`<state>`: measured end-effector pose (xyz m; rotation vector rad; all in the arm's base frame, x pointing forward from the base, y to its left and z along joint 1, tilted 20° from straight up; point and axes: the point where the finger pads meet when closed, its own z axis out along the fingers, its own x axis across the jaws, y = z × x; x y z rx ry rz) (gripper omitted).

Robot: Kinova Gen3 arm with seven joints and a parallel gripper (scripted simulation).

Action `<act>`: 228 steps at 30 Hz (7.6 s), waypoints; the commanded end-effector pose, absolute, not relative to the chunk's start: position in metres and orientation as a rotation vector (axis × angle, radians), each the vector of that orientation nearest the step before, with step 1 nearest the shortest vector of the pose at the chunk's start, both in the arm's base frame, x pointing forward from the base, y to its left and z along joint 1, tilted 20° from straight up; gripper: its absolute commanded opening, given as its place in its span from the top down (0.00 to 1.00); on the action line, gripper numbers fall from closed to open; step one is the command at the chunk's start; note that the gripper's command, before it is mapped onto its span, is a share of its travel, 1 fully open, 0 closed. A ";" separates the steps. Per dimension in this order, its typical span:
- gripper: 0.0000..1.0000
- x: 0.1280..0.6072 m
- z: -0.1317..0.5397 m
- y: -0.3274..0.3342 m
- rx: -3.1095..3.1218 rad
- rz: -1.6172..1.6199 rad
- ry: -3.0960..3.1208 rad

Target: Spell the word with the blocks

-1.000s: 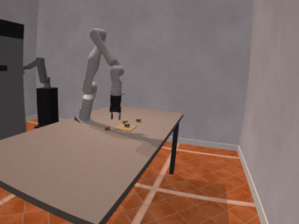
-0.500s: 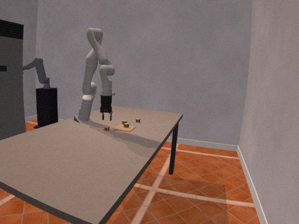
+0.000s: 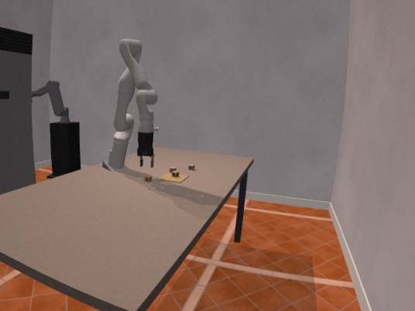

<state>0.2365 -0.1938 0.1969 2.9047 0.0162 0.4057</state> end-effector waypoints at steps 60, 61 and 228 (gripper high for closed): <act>0.00 0.332 0.208 -0.101 2.789 0.204 0.720; 0.00 0.341 0.208 -0.088 2.767 0.191 0.783; 0.00 0.367 0.158 -0.053 2.392 0.181 1.485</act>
